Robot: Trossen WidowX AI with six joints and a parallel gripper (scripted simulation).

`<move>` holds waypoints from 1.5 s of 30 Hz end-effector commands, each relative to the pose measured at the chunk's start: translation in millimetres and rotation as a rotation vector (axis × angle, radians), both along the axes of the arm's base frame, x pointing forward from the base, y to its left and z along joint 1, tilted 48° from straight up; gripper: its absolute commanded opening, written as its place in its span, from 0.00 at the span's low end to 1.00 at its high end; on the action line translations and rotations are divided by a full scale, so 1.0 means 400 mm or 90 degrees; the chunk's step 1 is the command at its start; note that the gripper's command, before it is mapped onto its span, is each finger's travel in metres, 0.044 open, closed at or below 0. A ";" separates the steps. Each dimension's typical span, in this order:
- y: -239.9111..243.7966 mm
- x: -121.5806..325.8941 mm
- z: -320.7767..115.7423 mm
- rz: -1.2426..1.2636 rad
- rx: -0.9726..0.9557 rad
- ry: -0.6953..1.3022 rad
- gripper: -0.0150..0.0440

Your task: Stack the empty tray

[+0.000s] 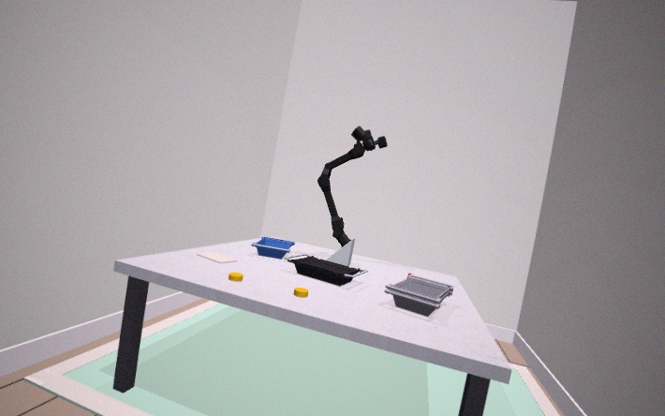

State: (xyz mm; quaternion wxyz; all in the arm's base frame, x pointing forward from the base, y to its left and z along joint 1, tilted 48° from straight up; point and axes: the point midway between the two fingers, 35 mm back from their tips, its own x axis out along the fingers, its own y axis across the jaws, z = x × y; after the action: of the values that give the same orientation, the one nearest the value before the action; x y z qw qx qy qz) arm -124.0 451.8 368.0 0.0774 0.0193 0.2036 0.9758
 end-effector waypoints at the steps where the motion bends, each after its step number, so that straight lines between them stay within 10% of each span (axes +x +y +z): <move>1: 0.000 0.000 0.000 0.000 0.000 0.000 0.89; 12: 0.035 0.062 -0.009 -0.077 -0.011 0.001 0.40; 29: 0.122 0.651 -0.146 -0.635 -0.183 -0.023 0.40; 45: -0.187 1.191 -0.371 -1.142 -0.469 -0.096 0.40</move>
State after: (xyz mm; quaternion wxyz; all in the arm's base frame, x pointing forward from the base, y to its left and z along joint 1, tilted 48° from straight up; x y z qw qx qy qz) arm 316.6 414.9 238.6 0.7659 0.0899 0.3824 0.5090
